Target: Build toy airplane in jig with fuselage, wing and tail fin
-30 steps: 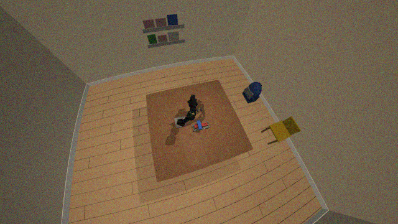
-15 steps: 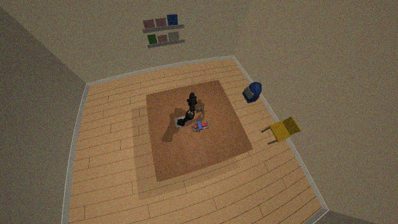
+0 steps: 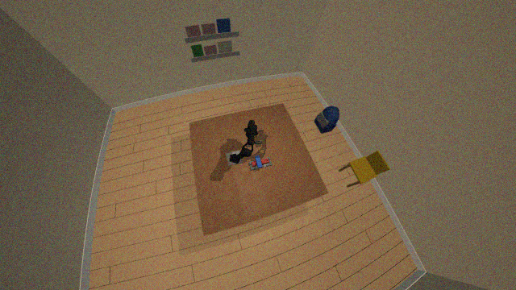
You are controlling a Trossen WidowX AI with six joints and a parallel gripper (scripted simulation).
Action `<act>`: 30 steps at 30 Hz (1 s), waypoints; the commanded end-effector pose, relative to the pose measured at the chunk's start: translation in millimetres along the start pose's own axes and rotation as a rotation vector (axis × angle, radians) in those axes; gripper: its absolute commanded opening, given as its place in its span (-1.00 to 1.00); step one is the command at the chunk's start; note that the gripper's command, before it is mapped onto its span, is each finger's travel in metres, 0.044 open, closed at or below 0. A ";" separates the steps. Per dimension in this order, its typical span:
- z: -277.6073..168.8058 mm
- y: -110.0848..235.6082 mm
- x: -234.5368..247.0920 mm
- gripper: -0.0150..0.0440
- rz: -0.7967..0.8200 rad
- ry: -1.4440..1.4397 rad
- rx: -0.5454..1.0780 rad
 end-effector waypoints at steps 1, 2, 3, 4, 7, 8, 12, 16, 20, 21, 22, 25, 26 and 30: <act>8.8 3.2 -4.0 -0.49 0.019 -0.005 -0.007; 11.0 3.0 -5.3 -0.49 0.022 -0.008 -0.006; 13.2 2.8 -6.6 -0.49 0.025 -0.010 -0.006; 15.4 2.5 -8.0 -0.49 0.028 -0.013 -0.005; 22.0 1.8 -12.1 -0.49 0.037 -0.021 -0.003; 24.1 1.5 -13.5 -0.49 0.039 -0.023 -0.003; 33.5 1.0 -19.4 -0.49 0.045 -0.023 -0.003; 42.8 0.3 -25.8 -0.49 0.049 -0.023 -0.004; 52.0 -0.7 -32.5 -0.49 0.053 -0.024 -0.005; 54.2 -0.9 -34.2 -0.49 0.053 -0.024 -0.006; 56.5 -1.2 -35.9 -0.49 0.054 -0.024 -0.006; 63.1 -2.1 -41.3 -0.49 0.056 -0.025 -0.007; 65.3 -2.4 -43.2 -0.49 0.057 -0.025 -0.008; 73.9 -3.9 -50.7 -0.49 0.058 -0.027 -0.009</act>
Point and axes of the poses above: the point midway between the two fingers, 35 mm back from their tips, its own y axis back along the fingers, its own x axis across the jaws, z = x × y, the point moved 6 cm from there along y, back along the fingers, and after that the axes turned 13 degrees about -y, right-handed, at the moved point
